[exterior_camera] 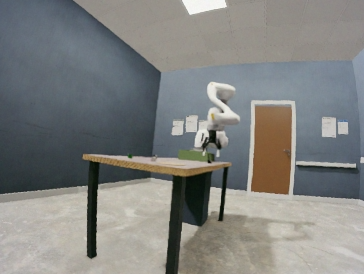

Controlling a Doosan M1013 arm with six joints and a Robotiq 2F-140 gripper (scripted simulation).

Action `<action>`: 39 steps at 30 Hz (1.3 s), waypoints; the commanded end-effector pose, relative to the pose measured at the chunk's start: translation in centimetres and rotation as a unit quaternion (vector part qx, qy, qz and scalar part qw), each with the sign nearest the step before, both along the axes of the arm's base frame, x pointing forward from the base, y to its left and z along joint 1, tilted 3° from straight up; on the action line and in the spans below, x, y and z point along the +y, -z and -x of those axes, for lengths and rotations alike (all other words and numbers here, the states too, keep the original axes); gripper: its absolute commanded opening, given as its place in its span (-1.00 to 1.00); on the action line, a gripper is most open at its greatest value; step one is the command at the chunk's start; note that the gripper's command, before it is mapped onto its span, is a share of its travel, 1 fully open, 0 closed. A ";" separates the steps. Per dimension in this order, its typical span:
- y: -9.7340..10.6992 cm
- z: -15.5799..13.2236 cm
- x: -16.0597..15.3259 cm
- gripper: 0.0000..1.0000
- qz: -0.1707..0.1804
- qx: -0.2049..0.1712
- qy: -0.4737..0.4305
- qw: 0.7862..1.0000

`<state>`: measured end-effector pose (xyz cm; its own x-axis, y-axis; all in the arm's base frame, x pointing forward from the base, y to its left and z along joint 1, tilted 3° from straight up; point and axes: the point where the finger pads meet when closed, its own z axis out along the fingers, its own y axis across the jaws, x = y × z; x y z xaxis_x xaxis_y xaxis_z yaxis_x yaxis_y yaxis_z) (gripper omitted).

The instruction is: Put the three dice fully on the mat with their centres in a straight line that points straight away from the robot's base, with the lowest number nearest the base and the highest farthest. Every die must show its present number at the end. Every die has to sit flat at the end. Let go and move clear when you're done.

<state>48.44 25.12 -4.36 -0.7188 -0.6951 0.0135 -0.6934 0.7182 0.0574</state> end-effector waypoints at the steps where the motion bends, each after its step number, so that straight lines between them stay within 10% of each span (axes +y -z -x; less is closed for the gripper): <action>1: -0.1 0.0 0.0 1.00 0.000 0.000 0.000 1.000; 10: -0.9 -0.1 0.0 1.00 0.000 0.000 0.000 1.000; 26: -8.2 -0.4 -0.2 1.00 0.000 0.000 0.000 1.000; 39: -8.6 -0.5 -0.3 1.00 0.000 0.000 0.002 1.000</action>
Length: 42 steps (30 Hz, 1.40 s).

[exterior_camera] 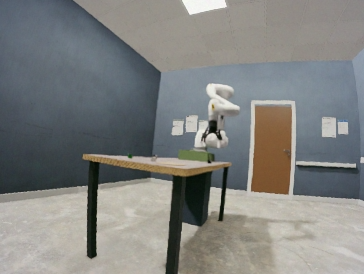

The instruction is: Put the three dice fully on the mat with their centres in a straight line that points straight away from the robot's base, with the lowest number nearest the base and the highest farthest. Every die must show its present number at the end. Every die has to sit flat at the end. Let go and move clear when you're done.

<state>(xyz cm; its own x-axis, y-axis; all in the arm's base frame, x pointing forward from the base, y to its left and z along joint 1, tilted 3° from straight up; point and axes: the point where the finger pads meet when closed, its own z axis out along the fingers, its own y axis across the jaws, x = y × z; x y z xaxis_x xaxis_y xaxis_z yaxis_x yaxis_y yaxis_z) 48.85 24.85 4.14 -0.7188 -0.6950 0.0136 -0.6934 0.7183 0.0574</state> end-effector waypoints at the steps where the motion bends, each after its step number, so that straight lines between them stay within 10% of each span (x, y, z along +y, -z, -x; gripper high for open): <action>1: 0.0 0.0 0.0 1.00 0.000 0.000 0.010 1.000; 21: 0.4 0.1 -1.1 1.00 0.016 0.011 0.342 0.939; 42: 0.4 0.1 -1.2 1.00 0.017 0.011 0.350 0.937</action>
